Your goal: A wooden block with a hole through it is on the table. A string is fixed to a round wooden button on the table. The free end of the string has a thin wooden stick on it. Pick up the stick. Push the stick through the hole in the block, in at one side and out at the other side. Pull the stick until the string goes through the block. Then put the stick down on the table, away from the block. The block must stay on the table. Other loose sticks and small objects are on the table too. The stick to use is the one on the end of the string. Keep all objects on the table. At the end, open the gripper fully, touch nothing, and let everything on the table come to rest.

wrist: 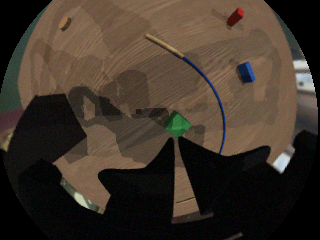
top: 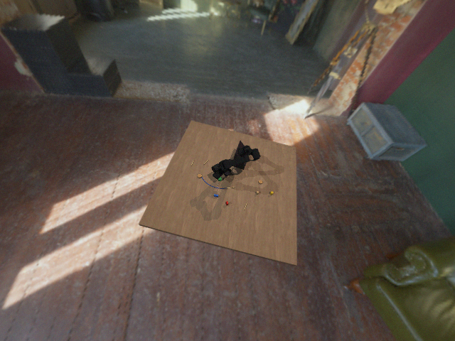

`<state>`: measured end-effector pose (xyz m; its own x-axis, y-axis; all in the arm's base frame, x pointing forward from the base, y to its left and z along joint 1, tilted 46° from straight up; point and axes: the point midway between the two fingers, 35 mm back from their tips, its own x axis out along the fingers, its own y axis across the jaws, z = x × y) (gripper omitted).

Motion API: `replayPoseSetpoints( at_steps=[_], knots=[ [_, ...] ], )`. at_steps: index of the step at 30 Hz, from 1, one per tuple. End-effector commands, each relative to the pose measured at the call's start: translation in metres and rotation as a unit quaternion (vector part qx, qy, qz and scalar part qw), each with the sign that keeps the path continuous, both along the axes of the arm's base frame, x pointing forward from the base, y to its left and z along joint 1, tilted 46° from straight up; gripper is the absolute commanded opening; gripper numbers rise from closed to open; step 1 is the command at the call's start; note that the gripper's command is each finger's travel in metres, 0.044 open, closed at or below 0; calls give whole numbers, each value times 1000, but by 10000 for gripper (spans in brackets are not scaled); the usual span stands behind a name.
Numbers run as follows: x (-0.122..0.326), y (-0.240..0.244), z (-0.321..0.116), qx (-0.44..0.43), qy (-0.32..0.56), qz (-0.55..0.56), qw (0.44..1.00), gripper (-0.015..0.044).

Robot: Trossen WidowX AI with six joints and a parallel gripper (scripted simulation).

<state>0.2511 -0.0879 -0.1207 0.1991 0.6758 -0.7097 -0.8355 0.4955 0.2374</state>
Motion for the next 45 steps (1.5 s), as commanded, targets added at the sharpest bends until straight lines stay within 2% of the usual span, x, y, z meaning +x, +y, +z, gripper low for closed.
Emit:
replayPoseSetpoints(
  at_steps=[1,16,25,26,27,36,45],
  knots=[
    [0,0,0,0,0,0,1000,0],
    [0,0,0,0,0,0,1000,0],
    [0,0,0,0,0,0,1000,236],
    [0,0,0,0,0,0,1000,240],
    [0,0,0,0,0,0,1000,240],
    [0,0,0,0,0,0,1000,3],
    [0,0,0,0,0,0,1000,0]
  ],
)
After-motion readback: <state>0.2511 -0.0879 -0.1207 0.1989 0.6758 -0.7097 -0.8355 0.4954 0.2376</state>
